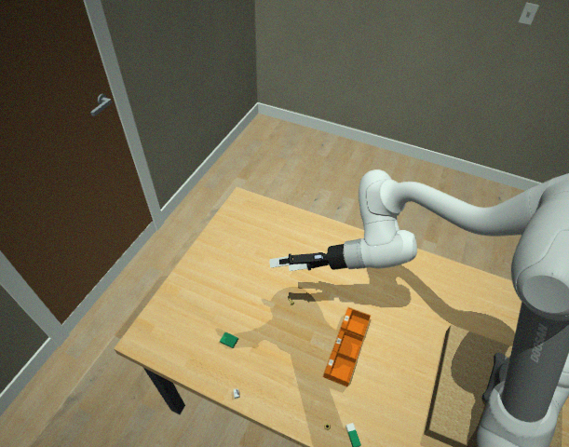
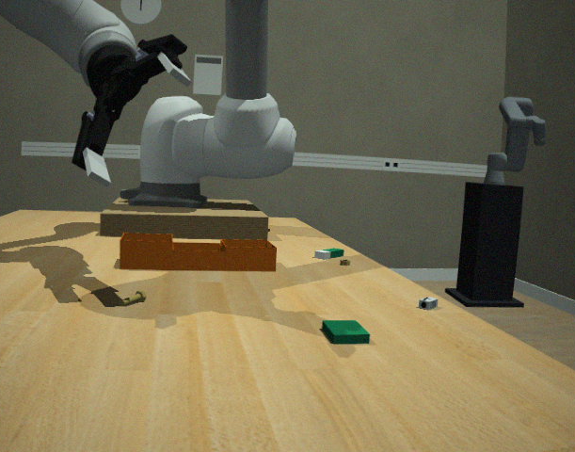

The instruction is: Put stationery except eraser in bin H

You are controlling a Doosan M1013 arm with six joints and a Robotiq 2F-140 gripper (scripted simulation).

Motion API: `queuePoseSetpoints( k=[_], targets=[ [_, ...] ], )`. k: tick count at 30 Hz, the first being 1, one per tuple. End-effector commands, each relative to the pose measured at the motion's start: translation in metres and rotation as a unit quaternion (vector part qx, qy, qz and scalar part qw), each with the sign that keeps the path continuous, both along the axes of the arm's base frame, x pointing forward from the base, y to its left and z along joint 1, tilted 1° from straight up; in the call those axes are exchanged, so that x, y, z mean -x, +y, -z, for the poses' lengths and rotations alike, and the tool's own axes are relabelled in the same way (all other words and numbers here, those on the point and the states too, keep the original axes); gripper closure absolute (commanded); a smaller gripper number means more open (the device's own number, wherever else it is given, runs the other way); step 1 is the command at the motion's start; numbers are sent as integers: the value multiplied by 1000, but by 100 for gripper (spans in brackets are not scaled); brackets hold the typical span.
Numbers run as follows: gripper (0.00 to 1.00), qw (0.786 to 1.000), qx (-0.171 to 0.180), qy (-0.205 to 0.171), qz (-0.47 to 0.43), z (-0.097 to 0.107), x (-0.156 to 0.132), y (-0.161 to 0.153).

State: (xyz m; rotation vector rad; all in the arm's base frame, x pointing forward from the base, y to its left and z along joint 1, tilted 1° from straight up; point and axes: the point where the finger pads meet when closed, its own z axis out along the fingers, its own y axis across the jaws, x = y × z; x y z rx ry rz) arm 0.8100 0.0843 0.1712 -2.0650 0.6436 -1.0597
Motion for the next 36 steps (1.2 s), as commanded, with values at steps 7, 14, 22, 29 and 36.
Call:
queuePoseSetpoints(
  k=[7, 14, 22, 29, 36],
  targets=[
    [0, 1000, 0, 0, 0, 0, 0, 0],
    [0, 1000, 0, 0, 0, 0, 0, 0],
    [85, 1000, 0, 2, -30, -7, 10, 21],
    [85, 996, 2, 11, -88, -18, 34, 59],
    [85, 989, 8, 28, -144, -22, 55, 84]
  ],
)
